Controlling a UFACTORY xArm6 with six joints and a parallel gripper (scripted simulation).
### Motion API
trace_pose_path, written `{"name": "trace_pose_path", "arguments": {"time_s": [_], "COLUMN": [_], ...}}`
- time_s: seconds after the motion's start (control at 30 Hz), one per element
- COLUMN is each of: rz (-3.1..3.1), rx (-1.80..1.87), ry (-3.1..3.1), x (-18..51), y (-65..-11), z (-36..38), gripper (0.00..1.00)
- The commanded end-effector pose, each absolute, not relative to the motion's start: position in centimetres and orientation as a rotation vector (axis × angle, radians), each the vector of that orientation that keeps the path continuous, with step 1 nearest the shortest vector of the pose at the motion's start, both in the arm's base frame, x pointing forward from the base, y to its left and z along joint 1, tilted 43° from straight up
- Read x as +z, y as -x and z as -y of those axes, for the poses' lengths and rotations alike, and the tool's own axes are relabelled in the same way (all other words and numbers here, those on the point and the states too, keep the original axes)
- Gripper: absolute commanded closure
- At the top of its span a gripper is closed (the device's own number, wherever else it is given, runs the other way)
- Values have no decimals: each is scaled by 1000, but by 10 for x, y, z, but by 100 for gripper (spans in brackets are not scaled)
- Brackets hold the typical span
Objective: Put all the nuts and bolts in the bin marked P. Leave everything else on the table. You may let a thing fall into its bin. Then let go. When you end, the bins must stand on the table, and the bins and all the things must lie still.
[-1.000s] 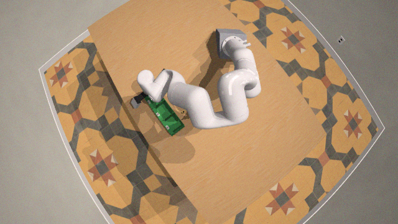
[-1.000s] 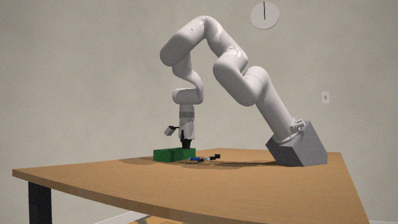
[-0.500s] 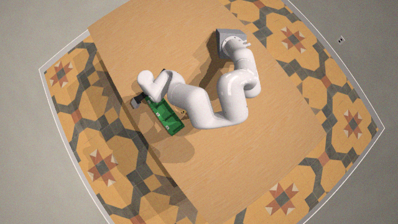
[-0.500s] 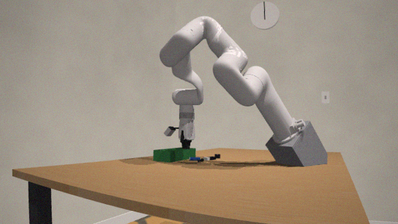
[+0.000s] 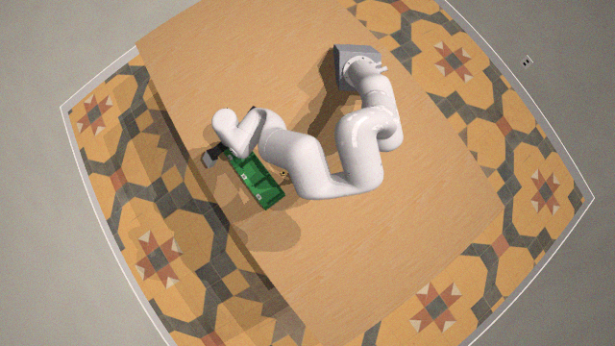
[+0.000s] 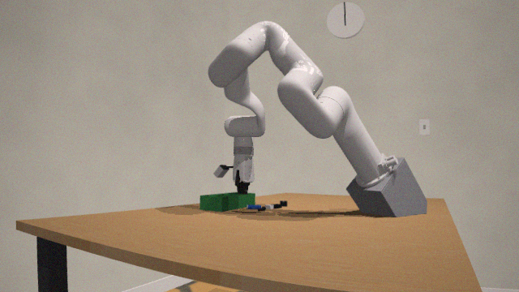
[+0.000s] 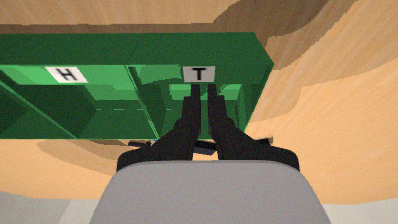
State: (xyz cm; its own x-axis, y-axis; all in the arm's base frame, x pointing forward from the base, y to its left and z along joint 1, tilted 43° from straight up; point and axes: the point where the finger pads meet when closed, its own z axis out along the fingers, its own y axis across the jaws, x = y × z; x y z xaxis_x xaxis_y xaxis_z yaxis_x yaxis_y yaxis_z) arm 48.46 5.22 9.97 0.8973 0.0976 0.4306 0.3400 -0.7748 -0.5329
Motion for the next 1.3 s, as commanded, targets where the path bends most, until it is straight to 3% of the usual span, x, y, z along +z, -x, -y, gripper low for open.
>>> {"name": "trace_pose_path", "arguments": {"time_s": [0.0,1.27], "rz": [313,313], "rx": [-513,-513], "ry": [2431,2431], "x": [101,121], "y": [-486,-478], "z": [-51,-34], "gripper": [93,93]}}
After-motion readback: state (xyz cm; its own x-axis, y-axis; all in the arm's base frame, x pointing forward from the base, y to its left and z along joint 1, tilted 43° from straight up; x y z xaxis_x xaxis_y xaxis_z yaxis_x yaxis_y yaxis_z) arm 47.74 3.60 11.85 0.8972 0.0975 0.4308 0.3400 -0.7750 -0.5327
